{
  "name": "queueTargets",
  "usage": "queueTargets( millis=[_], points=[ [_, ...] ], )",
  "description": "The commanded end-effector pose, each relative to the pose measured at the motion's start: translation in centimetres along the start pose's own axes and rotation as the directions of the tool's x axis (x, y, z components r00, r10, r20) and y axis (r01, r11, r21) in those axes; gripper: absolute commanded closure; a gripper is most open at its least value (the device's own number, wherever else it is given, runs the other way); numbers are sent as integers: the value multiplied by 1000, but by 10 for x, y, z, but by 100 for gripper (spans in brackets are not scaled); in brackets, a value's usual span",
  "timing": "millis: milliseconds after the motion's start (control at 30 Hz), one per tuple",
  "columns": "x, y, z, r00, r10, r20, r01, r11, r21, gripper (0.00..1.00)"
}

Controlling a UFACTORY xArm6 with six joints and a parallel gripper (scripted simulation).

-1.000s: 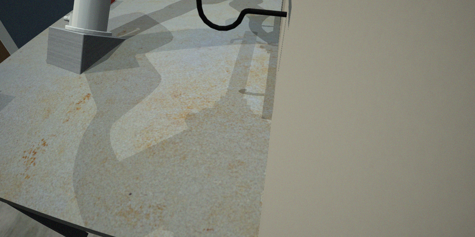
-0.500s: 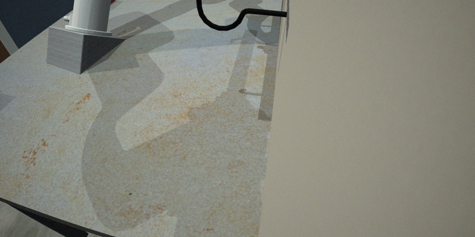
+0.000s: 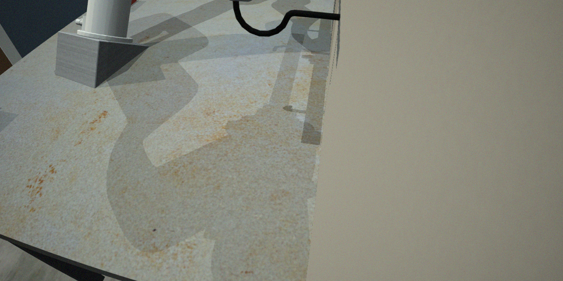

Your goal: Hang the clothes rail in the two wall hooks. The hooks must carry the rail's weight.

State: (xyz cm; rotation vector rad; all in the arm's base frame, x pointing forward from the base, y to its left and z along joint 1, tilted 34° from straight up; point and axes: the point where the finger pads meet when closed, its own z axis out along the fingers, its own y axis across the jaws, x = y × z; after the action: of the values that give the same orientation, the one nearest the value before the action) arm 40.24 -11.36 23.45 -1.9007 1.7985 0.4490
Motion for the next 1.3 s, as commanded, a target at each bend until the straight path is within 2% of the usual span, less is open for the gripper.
queueTargets(
  millis=[0,1000,1267],
  points=[
    [0,-1,8,1000,-1,-3,1,1000,4,100],
    [0,-1,51,1000,-1,-2,1,1000,4,100],
    [0,-1,51,1000,-1,-2,1,1000,4,100]
  ],
)
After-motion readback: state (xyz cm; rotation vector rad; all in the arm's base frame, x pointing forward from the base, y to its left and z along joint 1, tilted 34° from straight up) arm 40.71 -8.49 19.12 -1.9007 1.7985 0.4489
